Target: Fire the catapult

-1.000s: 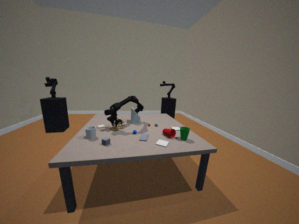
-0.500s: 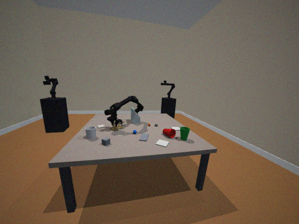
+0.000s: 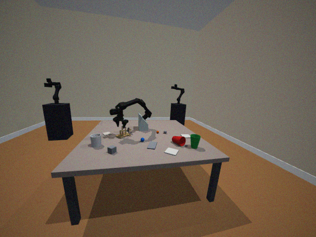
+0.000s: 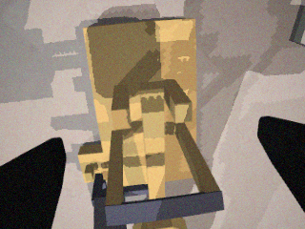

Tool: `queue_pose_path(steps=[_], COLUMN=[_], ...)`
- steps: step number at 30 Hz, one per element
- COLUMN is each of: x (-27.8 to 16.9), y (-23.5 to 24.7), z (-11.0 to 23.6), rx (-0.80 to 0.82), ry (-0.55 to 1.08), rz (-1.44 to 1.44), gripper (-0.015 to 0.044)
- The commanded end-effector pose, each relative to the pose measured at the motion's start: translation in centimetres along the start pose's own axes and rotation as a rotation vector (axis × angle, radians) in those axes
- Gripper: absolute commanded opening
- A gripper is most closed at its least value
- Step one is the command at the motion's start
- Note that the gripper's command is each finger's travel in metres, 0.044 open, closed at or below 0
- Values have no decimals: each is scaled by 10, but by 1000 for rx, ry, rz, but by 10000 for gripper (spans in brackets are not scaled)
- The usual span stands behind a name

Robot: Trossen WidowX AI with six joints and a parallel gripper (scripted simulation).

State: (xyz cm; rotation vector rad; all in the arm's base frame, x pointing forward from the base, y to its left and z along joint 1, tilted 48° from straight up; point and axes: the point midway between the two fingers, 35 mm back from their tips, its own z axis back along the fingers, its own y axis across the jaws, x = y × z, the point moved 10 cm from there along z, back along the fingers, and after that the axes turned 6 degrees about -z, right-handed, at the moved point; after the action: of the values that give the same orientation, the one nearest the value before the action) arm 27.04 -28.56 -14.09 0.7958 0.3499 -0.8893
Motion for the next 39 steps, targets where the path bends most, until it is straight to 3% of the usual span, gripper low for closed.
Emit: queue_pose_path(steps=[1, 7, 11, 14, 15, 19, 30, 39], x=[-3, -1, -6, -8, -5, -23, -132, -256], y=[2, 0, -1, -1, 2, 56, 198, 248], z=[30, 22, 69, 78, 53, 59, 41, 1], rx=[-5, 5, 4, 4, 5, -25, -69, -52], ry=[-18, -27, -38, -40, -15, -43, -102, -96], rz=[12, 4, 7, 7, 3, 63, 289, 503], gripper=[440, 440, 440, 440, 414, 309, 300, 300])
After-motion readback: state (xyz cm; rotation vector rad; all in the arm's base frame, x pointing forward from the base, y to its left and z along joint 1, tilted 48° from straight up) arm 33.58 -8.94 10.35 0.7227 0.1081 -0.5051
